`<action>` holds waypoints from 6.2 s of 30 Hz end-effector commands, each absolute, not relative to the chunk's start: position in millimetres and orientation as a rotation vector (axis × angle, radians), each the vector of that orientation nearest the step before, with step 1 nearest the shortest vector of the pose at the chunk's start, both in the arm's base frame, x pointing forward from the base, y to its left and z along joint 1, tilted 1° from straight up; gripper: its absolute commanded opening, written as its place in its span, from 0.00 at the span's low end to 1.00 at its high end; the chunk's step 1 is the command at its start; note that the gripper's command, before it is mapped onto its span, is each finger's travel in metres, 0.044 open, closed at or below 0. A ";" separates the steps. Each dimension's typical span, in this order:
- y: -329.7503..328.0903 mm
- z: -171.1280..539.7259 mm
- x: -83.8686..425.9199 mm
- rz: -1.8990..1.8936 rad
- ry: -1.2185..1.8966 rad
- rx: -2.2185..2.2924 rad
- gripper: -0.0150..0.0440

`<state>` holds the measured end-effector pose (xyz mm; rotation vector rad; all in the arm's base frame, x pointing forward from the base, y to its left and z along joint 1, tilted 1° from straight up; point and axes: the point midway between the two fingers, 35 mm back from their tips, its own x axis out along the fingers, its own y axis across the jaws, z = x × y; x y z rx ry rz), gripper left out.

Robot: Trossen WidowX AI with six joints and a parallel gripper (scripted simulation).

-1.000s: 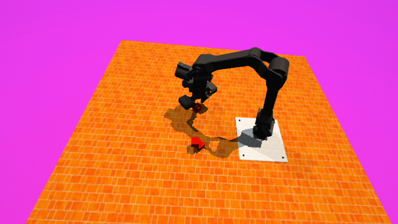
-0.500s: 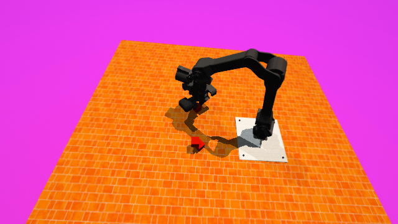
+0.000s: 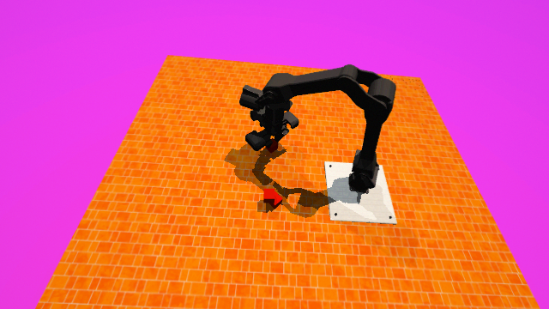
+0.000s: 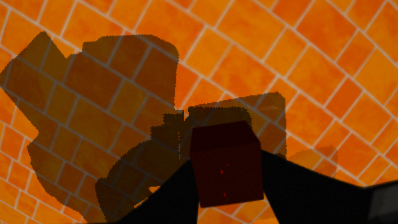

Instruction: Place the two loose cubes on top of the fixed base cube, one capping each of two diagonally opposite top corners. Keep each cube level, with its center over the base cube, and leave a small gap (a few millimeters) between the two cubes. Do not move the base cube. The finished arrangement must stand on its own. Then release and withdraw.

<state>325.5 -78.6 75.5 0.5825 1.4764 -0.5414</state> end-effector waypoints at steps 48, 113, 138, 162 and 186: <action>-19.2 162.3 316.1 -0.346 1.505 0.389 0.43; 115.1 123.9 258.5 0.168 1.533 -0.115 0.43; 116.6 101.0 260.6 0.172 1.529 -0.123 0.43; 116.9 92.8 260.9 0.173 1.528 -0.126 0.43; 116.8 104.5 260.0 0.172 1.529 -0.121 0.60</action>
